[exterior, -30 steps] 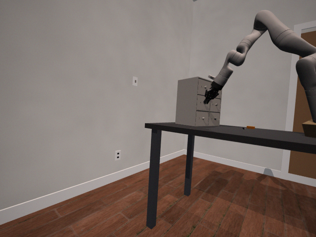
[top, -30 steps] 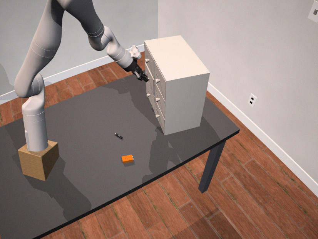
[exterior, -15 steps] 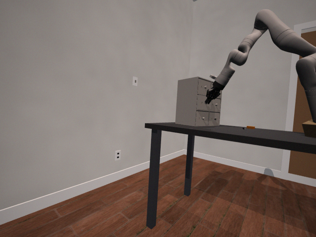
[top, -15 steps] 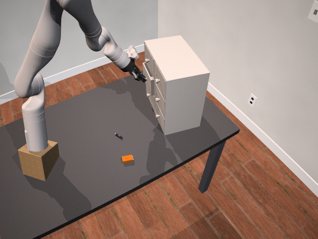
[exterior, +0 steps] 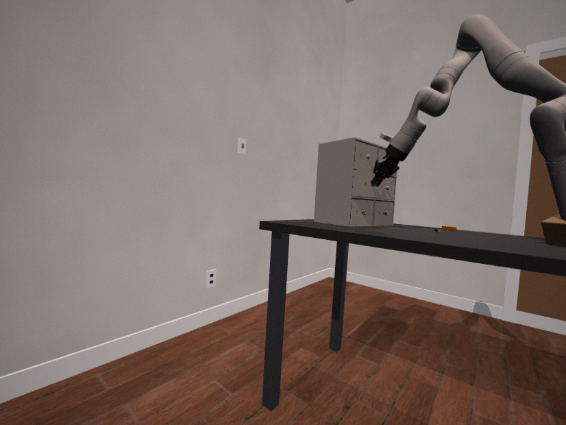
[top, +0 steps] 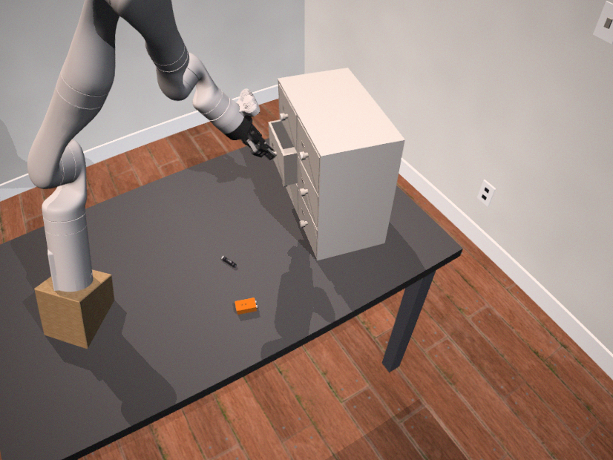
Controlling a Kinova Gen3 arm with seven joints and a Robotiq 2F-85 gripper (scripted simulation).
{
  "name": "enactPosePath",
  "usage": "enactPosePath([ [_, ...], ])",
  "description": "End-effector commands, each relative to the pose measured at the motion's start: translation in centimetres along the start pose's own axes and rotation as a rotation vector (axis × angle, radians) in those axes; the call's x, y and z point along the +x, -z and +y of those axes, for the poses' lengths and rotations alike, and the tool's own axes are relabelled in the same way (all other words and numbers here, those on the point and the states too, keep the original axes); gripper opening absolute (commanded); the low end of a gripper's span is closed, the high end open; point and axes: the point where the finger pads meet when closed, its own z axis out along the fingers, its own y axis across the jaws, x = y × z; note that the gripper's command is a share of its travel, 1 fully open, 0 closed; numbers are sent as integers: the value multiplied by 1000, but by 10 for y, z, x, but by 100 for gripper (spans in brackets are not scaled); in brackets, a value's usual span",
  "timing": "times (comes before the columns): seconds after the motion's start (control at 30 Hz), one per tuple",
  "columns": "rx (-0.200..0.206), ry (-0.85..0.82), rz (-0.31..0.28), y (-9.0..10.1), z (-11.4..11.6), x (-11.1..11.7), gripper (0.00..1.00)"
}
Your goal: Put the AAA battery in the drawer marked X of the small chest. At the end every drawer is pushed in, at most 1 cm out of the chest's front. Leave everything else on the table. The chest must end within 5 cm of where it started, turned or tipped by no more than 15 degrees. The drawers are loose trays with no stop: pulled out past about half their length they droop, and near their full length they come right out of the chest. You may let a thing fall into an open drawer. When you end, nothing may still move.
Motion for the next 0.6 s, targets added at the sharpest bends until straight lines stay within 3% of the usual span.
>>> enactPosePath([
  [0.0, -2, 3, 0, 3, 1, -3, 13],
  [0.57, -2, 3, 0, 14, 1, -20, 13],
])
